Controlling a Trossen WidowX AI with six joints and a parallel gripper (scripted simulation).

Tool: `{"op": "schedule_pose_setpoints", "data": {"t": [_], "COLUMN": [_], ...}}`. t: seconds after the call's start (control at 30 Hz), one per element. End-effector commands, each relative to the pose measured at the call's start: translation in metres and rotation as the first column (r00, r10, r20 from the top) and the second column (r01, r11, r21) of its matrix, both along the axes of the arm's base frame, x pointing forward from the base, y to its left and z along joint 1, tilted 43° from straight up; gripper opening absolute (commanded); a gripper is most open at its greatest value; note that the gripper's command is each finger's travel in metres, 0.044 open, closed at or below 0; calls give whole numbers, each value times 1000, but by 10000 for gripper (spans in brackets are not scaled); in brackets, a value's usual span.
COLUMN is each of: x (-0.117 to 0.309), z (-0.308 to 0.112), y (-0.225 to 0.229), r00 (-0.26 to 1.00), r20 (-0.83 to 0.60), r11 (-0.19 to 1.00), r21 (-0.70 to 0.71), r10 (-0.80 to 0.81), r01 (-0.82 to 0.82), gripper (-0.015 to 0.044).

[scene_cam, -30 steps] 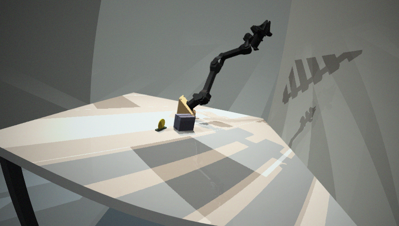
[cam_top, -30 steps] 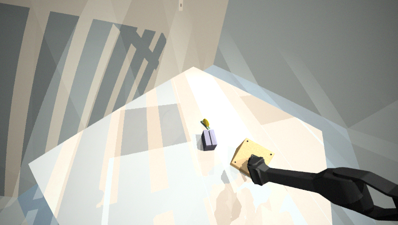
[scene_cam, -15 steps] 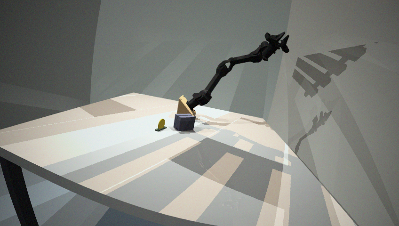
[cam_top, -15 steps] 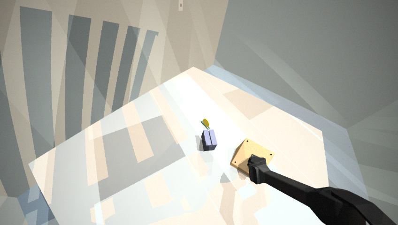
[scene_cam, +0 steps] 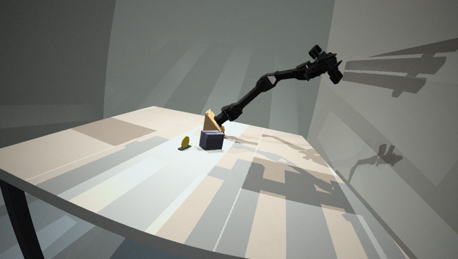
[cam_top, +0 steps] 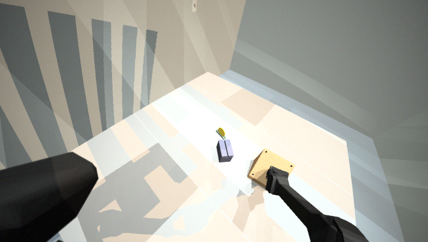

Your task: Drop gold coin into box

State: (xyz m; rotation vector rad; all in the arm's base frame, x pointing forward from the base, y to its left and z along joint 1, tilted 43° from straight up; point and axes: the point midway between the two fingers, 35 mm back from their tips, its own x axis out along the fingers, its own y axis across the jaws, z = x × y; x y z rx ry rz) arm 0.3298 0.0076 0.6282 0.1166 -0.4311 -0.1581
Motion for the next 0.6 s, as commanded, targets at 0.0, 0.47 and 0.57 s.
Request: {"op": "schedule_pose_setpoints", "data": {"t": [0.0,0.47,0.57], "x": [43,149,155], "z": [-42,-254,-303], "y": [-10,-85,-103], "r00": [988,690,576], "r20": [-150,-724,-817], "r11": [998,993,994], "r21": [-61,-101,-66], "r10": [-31,-30,-6], "r01": [22,-63,-84], "gripper": [161,161,161]}}
